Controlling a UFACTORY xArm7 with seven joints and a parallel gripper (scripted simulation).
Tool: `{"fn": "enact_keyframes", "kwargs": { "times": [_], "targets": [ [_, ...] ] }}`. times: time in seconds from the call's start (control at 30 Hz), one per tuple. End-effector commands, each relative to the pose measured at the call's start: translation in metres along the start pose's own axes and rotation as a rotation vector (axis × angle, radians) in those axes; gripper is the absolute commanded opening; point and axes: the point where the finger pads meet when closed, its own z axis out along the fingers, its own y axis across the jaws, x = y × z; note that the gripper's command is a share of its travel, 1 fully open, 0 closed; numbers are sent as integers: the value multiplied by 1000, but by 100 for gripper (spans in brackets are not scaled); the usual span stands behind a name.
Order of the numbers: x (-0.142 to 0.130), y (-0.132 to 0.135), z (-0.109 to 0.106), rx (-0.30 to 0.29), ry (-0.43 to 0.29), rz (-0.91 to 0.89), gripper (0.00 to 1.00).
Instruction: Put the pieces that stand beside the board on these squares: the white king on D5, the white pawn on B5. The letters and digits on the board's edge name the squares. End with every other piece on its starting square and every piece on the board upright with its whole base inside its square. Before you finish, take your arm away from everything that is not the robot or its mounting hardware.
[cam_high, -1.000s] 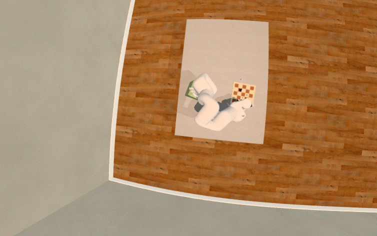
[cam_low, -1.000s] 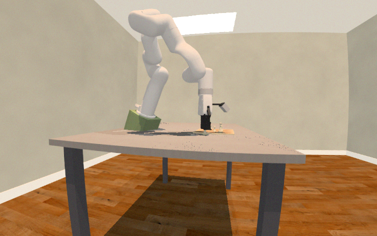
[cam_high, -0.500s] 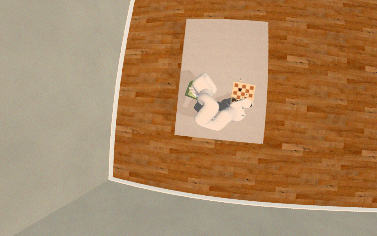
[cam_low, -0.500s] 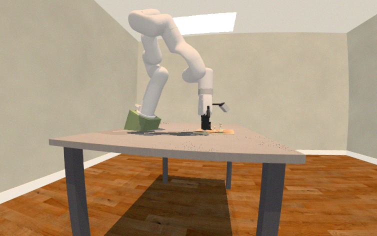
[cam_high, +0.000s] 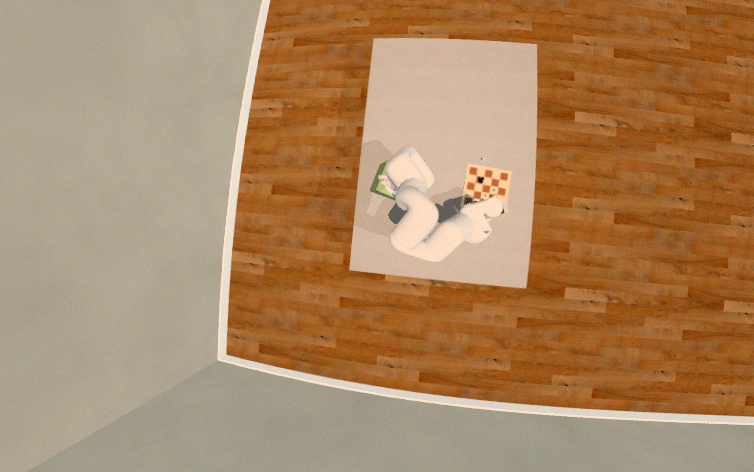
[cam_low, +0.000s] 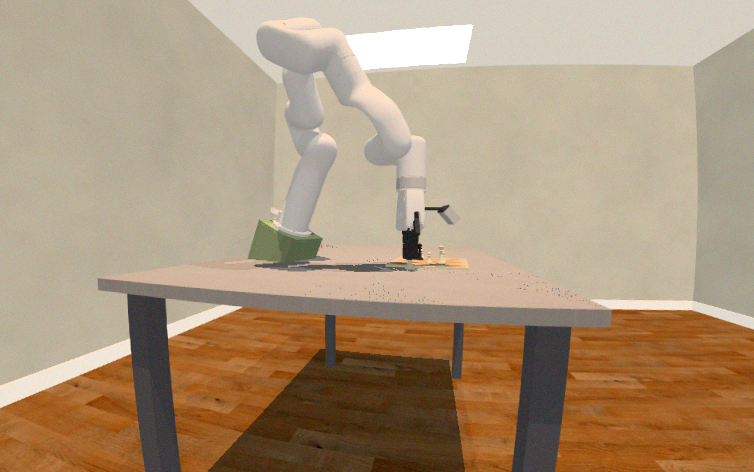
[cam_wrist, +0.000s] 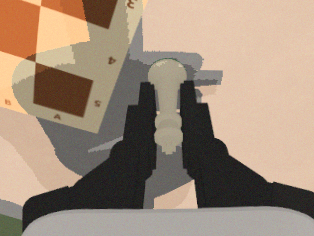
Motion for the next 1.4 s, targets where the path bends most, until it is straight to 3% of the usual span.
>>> {"fn": "enact_keyframes", "kwargs": {
  "times": [0.0,0.43,0.87,1.37],
  "targets": [
    [1,0,0,-1,2,0,0],
    [1,0,-13,-1,2,0,0],
    [1,0,-96,-1,2,0,0],
    [3,-3,-101,-2,2,10,0]
  ]
}}
